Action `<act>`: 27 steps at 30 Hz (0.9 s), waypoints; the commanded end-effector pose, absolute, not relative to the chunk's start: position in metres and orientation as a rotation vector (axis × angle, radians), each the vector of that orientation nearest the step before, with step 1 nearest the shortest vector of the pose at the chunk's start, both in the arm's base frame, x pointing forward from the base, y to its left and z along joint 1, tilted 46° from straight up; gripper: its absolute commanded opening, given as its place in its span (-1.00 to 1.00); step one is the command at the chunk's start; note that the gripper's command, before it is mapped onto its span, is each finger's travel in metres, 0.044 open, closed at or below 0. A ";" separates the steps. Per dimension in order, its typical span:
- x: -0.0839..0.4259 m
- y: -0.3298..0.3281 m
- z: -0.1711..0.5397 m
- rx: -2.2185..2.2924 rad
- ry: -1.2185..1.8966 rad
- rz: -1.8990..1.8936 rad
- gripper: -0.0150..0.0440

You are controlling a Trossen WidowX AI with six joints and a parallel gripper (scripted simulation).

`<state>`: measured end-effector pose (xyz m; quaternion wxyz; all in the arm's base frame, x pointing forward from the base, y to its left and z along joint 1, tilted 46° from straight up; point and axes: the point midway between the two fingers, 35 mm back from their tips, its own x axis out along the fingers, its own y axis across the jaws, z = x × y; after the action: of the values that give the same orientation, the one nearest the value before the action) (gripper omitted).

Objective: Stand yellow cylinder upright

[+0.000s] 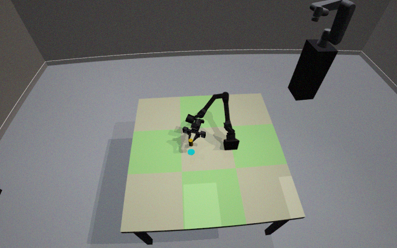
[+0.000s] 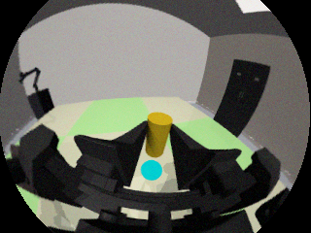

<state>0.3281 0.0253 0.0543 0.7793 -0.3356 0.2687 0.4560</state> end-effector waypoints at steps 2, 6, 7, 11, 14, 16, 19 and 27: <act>0.328 0.026 0.058 -0.733 0.559 0.986 -0.14; 0.328 0.026 0.058 -0.733 0.559 0.986 -0.14; 0.328 0.026 0.058 -0.733 0.559 0.986 -0.14; 0.328 0.026 0.058 -0.733 0.559 0.986 -0.14; 0.328 0.026 0.058 -0.733 0.559 0.986 -0.14; 0.328 0.024 0.055 -0.734 0.560 0.987 -0.14; 0.329 0.013 0.046 -0.736 0.563 0.987 -0.14; 0.327 -0.016 0.017 -0.738 0.566 0.988 -0.14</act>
<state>0.3276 -0.0086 0.0253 0.7784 -0.3414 0.2652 0.4552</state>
